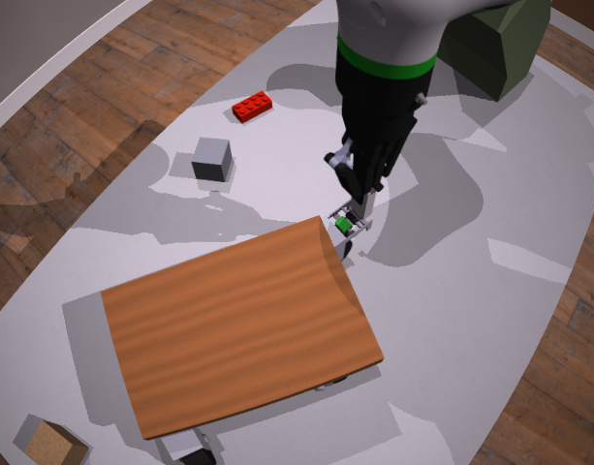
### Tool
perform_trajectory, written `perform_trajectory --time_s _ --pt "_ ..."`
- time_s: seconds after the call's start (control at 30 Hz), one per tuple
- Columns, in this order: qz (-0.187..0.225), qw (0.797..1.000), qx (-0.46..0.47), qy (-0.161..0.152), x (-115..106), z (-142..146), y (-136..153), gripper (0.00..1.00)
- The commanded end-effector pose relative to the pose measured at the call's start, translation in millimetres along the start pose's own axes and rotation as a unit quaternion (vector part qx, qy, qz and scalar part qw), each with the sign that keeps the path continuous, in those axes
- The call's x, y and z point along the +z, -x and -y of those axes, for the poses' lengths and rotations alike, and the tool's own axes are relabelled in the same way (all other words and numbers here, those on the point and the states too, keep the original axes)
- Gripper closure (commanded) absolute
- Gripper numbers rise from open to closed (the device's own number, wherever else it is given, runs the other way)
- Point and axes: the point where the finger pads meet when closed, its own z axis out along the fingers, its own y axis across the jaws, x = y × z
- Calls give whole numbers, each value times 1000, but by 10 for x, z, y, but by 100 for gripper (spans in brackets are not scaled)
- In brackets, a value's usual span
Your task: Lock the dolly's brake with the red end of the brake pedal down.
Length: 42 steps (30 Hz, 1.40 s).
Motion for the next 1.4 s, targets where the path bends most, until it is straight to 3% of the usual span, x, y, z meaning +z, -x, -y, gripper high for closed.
perform_trajectory --time_s 0.0,1.07,1.37 --pt "0 1000 0 0 13 -1 -1 100" --pt "0 1000 0 0 61 -1 -1 100" --pt "0 1000 0 0 -143 -1 -1 100"
